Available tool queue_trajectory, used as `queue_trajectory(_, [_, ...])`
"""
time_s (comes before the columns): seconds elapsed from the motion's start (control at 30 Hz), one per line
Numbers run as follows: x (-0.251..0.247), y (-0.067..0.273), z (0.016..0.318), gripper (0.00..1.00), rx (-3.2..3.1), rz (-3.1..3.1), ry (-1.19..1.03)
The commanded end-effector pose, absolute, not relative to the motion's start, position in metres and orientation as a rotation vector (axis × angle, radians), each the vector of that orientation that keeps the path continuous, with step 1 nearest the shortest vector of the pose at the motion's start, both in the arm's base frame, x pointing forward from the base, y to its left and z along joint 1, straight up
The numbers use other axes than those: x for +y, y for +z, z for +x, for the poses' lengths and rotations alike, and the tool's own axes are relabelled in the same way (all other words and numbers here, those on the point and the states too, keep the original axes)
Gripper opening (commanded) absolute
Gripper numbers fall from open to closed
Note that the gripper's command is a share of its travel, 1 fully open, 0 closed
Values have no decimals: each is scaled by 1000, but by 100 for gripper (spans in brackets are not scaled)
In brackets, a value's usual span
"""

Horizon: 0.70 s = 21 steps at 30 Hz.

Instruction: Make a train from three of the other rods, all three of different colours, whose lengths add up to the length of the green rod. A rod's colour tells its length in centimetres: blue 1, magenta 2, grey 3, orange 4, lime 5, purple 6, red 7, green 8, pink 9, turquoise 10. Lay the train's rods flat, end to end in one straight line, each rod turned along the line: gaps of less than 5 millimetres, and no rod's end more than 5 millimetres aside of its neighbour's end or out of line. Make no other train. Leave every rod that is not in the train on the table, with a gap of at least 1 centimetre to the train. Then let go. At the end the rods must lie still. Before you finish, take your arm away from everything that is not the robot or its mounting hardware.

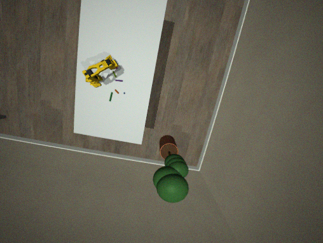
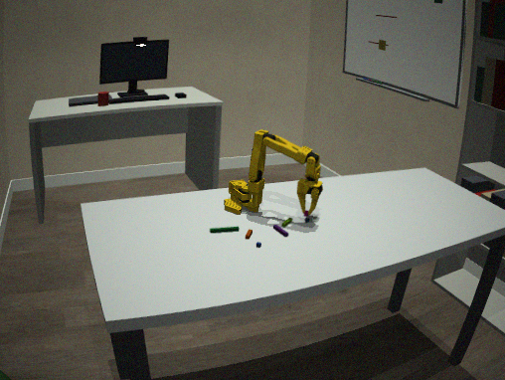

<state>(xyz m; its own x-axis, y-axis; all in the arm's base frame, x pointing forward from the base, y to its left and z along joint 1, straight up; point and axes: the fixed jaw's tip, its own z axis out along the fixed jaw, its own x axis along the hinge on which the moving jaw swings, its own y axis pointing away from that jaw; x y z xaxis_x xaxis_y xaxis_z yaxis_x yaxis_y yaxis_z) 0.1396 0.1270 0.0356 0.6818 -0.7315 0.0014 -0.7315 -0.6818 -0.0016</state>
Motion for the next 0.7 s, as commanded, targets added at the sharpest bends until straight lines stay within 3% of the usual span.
queue_trajectory(0.0, [138, 51, 149, 0, 1190, -2788, -74])
queue_trajectory(0.67, [139, 34, 150, 0, 1190, -2788, -74])
